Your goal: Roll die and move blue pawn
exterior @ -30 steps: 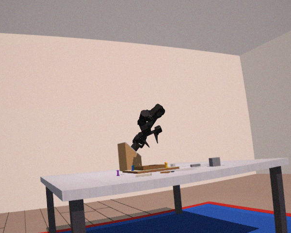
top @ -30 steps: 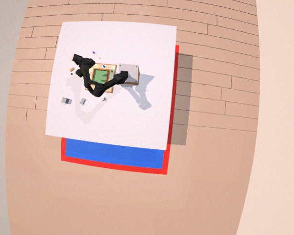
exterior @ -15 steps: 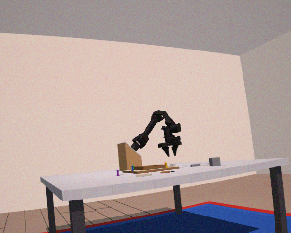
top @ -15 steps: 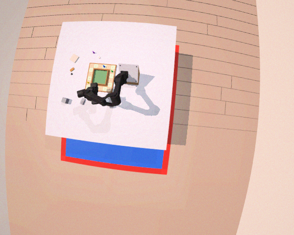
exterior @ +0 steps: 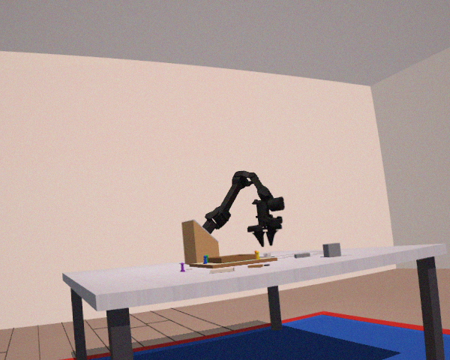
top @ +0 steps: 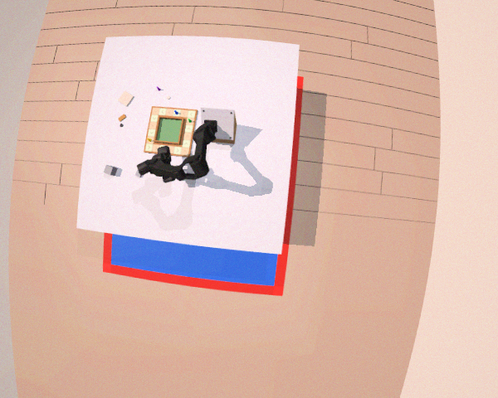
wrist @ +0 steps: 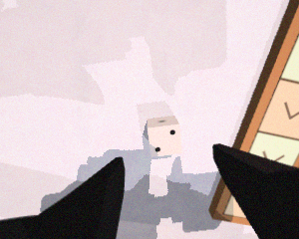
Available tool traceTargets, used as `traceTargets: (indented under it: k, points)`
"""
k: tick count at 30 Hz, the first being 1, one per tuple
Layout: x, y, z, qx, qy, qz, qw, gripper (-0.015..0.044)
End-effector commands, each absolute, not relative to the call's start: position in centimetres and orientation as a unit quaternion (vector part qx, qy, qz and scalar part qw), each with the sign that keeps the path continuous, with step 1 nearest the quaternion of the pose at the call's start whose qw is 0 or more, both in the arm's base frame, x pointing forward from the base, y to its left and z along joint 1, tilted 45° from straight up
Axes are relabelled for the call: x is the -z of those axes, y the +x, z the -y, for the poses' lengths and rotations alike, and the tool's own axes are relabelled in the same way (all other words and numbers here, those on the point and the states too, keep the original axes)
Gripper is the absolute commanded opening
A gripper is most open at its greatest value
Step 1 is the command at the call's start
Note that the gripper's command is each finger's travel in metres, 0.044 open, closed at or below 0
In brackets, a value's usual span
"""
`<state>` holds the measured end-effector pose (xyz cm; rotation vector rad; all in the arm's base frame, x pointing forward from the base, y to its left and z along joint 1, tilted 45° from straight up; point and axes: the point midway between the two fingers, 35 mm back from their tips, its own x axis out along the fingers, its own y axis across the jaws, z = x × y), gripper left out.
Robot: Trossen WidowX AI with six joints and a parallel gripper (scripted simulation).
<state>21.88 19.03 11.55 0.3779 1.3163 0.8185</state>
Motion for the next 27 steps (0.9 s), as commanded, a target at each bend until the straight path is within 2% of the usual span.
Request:
traceTargets:
  k: [1, 27]
  points:
    - [-10.4, 21.7, -19.8, -0.365, 0.169, -0.596, 0.696, 0.0275]
    - [-8.1, 21.8, -22.3, -0.365, 0.169, -0.595, 0.695, 0.0275]
